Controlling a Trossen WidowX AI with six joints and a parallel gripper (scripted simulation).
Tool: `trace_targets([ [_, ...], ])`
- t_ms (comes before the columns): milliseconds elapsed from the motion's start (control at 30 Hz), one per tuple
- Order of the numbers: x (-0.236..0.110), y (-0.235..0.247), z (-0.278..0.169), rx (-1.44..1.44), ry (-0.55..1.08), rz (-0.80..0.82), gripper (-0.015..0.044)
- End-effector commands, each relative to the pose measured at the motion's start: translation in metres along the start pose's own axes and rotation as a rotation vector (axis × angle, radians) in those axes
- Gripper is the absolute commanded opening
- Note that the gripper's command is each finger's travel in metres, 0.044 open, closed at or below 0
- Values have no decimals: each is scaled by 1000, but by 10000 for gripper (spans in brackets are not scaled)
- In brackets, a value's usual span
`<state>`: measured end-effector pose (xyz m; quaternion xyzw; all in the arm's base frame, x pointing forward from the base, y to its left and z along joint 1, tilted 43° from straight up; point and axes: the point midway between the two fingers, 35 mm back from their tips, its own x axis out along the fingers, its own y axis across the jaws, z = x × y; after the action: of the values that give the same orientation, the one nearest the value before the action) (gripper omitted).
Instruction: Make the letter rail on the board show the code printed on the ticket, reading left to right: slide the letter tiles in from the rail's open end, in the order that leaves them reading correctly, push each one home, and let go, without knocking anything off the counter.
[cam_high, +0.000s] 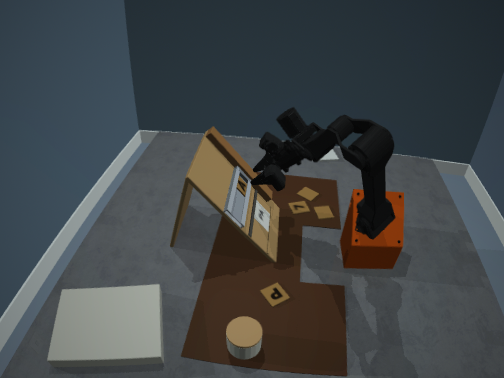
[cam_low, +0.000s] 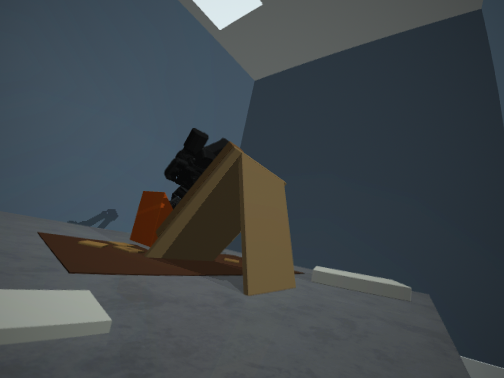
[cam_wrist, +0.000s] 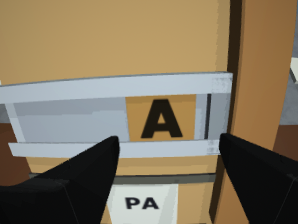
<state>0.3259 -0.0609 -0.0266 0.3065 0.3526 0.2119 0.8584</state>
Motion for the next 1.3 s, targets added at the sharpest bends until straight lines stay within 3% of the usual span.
trace_targets([
  [0, 0, 0, 0, 0, 0, 0, 242],
  [300, 0, 0, 0, 0, 0, 0, 6],
  [733, 3, -2, 1, 2, 25, -6, 0],
  [967, 20, -4, 14, 4, 311, -38, 0],
  [1267, 19, 39, 22, -10, 685, 4, 0],
])
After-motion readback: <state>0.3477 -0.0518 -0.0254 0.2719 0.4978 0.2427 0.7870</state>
